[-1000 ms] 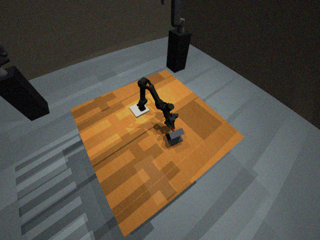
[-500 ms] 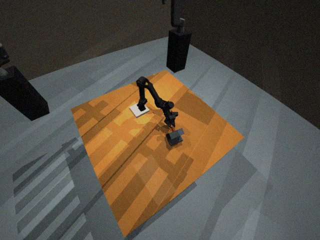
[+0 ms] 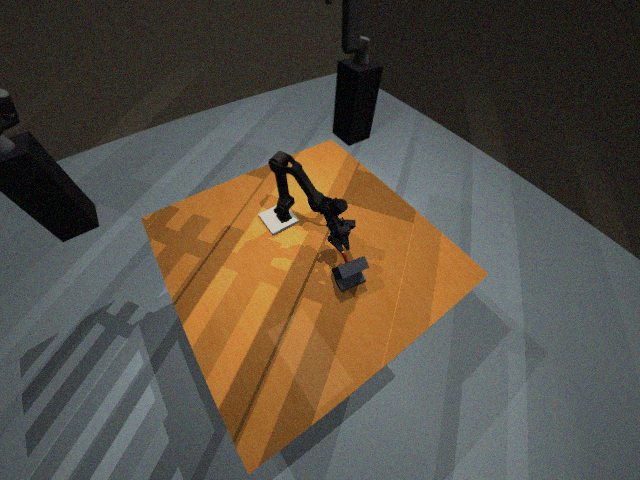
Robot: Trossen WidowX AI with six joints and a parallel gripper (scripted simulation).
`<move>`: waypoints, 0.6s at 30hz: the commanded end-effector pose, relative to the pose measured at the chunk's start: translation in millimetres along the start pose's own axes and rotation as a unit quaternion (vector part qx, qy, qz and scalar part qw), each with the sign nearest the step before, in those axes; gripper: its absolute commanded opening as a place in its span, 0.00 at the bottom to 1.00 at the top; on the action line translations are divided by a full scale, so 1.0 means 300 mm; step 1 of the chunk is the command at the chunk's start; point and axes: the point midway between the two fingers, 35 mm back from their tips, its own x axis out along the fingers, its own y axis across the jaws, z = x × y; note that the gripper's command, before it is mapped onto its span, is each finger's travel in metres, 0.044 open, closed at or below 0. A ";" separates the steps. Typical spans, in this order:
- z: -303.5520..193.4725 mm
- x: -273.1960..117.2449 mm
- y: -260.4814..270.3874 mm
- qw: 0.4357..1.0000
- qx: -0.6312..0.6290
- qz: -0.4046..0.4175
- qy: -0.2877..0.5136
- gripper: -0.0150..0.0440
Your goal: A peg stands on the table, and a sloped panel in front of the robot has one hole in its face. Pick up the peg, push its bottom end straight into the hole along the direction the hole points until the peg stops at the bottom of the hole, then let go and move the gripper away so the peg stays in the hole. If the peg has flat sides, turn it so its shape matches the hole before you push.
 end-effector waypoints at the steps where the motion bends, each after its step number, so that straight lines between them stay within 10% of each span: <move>1: -0.004 -0.017 0.011 1.000 0.000 0.004 0.003 1.00; 18: 0.005 -0.084 0.004 1.000 -0.001 0.004 0.002 1.00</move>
